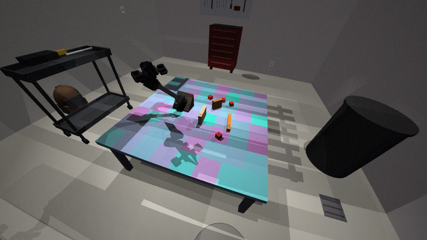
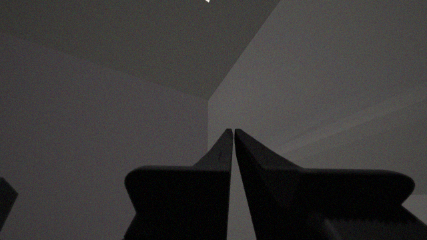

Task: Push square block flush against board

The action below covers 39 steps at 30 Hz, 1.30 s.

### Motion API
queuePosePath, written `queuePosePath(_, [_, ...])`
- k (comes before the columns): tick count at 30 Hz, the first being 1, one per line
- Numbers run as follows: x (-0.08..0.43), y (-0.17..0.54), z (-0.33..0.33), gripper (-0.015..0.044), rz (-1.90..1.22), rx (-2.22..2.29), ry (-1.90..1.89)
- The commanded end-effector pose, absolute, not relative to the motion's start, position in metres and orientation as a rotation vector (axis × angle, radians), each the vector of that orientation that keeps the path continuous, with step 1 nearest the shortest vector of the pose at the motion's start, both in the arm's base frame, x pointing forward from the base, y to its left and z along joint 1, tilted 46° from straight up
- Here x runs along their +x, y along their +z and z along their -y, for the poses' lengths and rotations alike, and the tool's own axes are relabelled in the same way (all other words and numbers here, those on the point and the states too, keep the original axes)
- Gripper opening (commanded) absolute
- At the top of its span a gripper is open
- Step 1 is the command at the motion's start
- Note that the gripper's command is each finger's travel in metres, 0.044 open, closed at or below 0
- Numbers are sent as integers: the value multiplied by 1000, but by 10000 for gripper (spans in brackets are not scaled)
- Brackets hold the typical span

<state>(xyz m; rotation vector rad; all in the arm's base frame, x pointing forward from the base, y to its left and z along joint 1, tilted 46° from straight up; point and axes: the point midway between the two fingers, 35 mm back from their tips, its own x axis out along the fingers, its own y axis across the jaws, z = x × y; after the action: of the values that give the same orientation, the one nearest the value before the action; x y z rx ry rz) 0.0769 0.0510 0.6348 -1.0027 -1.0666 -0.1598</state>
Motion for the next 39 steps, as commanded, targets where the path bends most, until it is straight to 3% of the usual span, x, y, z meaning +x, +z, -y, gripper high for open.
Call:
queuePosePath(1, [102, 627, -36, 0, 988, -913, -142])
queuePosePath(21, [228, 555, 11, 0, 546, -464, -30])
queuePosePath(39, [318, 428, 19, 0, 11, -181, -20])
